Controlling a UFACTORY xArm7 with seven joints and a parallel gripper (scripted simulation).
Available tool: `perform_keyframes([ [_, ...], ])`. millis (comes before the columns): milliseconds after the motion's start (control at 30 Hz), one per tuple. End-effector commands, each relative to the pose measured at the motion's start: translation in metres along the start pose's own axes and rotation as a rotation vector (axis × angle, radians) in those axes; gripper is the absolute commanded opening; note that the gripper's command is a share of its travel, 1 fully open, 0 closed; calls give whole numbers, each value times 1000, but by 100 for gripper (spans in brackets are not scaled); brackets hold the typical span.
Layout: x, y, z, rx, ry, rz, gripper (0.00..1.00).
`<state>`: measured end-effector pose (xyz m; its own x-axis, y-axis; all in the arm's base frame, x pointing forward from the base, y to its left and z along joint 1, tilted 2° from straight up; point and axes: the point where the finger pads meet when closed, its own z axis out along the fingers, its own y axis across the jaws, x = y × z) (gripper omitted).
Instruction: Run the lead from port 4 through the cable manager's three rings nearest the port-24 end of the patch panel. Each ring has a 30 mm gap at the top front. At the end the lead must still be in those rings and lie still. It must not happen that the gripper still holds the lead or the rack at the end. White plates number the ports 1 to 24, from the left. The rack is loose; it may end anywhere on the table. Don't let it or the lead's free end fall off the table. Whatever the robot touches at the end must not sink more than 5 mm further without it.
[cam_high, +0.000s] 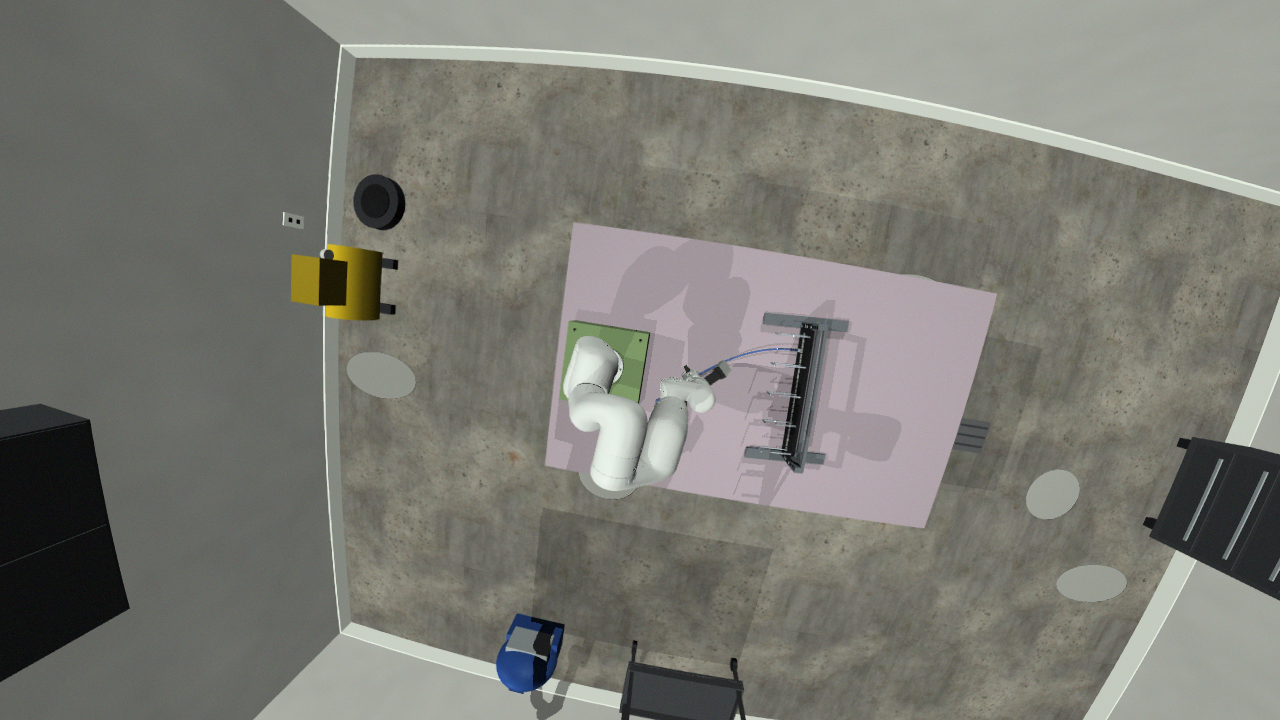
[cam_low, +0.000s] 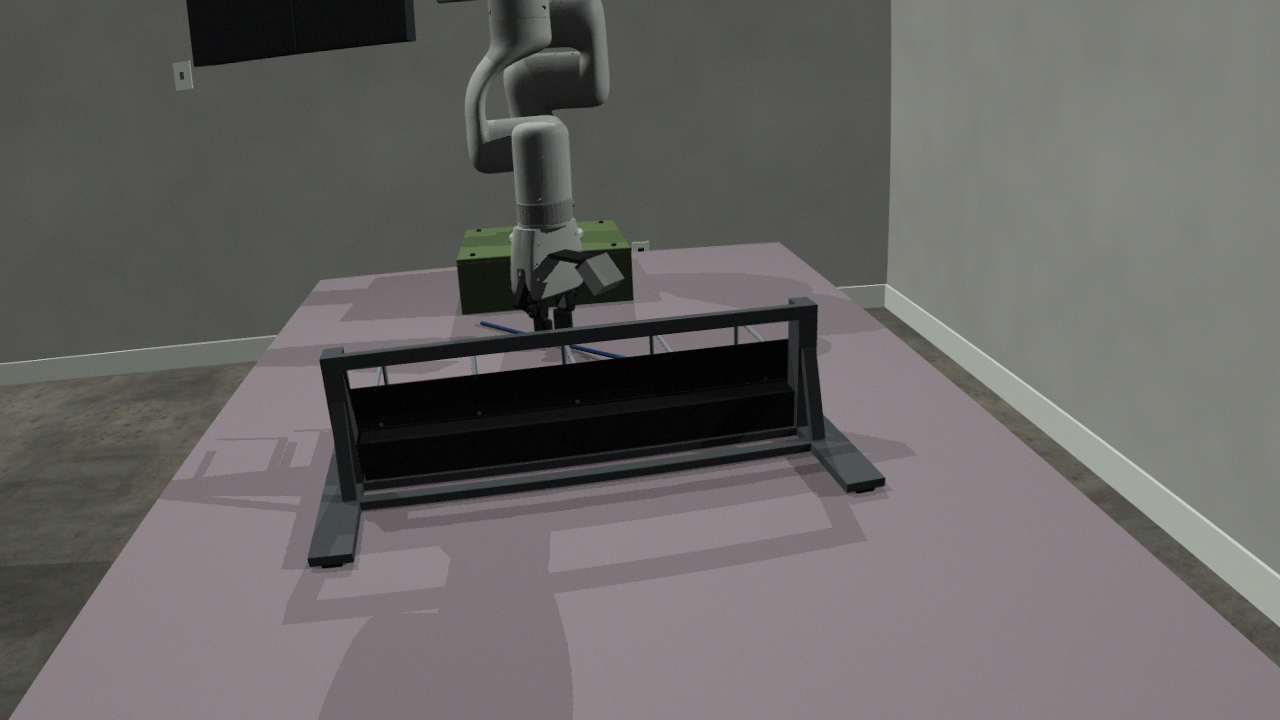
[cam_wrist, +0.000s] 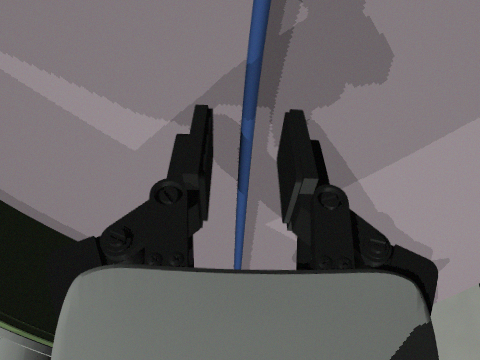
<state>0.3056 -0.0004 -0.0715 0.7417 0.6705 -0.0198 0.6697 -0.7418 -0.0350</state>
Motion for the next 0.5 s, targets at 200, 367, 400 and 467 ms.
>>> perform_keyframes([
  [200,1,1,1,-2,2,0,33],
  [367,1,1,2,-2,2,0,33],
  [400,1,1,2,-2,2,0,33],
  [467,1,1,3,-2,2,0,33],
])
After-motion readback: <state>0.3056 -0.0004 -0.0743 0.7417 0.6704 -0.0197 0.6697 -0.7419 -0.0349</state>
